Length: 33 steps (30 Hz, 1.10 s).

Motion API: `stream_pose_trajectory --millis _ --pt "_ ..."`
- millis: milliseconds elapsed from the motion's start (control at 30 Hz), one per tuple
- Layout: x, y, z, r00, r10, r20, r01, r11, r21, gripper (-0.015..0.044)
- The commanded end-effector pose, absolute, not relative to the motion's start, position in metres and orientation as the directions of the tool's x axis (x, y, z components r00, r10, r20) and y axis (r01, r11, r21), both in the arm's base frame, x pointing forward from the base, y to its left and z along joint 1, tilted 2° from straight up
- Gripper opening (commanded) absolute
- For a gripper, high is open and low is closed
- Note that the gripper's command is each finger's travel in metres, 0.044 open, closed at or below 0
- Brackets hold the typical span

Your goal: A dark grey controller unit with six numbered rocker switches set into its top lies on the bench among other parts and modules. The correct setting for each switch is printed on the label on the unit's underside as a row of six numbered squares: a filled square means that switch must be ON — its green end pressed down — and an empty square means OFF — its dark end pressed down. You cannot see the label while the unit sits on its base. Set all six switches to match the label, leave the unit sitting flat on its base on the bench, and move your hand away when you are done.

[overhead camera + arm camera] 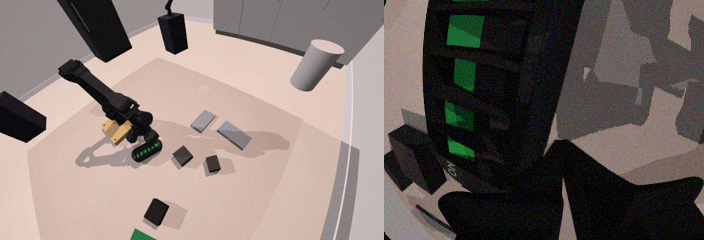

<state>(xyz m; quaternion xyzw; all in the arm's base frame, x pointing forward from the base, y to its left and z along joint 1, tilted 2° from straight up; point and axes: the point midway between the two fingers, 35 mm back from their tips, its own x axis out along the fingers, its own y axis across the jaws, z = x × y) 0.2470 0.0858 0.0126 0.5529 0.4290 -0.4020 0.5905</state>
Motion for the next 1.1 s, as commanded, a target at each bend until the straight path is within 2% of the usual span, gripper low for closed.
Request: stream_pose_trajectory --millis 0,633,933,1067 --pt "0.255 0.085 0.012 0.312 -0.008 -0.950 0.948 0.066 0.311 0.0000" --pt "0.279 0.085 0.012 0.315 -0.008 -0.949 0.947 0.066 0.314 0.0000" --pt "0.214 0.084 0.060 0.309 -0.006 -0.951 0.949 0.066 0.308 0.0000" --pt "0.209 0.083 0.063 0.309 -0.008 -0.951 0.949 0.066 0.308 0.0000"
